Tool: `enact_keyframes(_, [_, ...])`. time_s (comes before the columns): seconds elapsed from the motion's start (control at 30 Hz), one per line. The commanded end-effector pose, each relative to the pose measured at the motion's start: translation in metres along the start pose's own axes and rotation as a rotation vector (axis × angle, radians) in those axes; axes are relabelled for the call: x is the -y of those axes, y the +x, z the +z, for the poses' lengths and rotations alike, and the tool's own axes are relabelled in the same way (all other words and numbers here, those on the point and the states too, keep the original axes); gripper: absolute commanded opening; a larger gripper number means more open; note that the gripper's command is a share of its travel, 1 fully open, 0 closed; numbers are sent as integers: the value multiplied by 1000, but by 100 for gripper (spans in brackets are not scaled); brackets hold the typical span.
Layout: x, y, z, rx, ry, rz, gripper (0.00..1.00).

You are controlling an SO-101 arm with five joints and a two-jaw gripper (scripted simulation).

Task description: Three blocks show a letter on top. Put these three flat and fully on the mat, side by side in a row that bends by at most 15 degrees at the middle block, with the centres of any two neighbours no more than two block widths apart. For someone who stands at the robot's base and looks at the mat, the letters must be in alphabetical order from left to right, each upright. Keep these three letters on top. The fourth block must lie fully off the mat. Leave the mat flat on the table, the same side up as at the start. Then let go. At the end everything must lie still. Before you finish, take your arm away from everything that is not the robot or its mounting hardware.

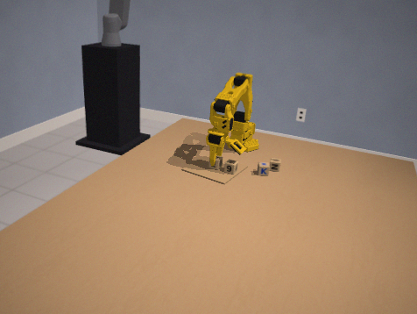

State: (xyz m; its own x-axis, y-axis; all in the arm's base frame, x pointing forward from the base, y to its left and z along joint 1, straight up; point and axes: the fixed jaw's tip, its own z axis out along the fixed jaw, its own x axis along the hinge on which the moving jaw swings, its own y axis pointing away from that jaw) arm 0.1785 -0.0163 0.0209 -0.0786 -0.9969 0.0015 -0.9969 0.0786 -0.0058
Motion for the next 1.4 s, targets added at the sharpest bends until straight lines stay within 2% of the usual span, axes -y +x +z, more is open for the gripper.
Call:
enact_keyframes(0.0, [9,0,-9,1,65,1,17])
enact_keyframes(0.37, [9,0,-9,1,65,1,19])
enact_keyframes(1.0, [9,0,-9,1,65,1,35])
enact_keyframes(1.37, [9,0,-9,1,65,1,36])
